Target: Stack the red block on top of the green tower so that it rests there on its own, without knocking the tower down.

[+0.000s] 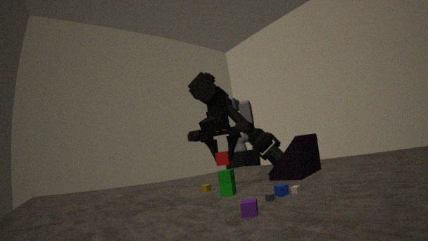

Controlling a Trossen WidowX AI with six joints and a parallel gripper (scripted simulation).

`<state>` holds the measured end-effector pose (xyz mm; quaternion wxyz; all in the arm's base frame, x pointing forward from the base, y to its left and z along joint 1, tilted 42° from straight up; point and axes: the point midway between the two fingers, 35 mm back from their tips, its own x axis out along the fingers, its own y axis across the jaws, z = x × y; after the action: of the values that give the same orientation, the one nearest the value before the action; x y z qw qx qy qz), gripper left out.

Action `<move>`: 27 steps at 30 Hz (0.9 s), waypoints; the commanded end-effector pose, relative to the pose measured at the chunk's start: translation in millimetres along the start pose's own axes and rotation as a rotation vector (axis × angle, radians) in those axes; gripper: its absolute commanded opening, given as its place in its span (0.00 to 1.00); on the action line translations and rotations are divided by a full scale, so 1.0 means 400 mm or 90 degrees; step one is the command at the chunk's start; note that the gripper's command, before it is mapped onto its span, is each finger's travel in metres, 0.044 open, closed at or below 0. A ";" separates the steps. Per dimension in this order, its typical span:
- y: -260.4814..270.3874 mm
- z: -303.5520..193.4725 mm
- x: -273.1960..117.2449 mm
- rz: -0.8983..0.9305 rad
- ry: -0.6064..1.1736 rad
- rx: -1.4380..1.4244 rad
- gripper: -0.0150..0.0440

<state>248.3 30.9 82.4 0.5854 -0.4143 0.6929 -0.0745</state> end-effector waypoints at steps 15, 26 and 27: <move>0.000 -0.006 0.042 -0.003 0.005 -0.003 0.25; 0.000 -0.006 0.043 -0.003 0.005 -0.003 0.25; 0.000 -0.006 0.043 -0.003 0.005 -0.003 0.25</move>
<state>246.5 19.1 70.3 0.5820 -0.4149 0.6953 -0.0756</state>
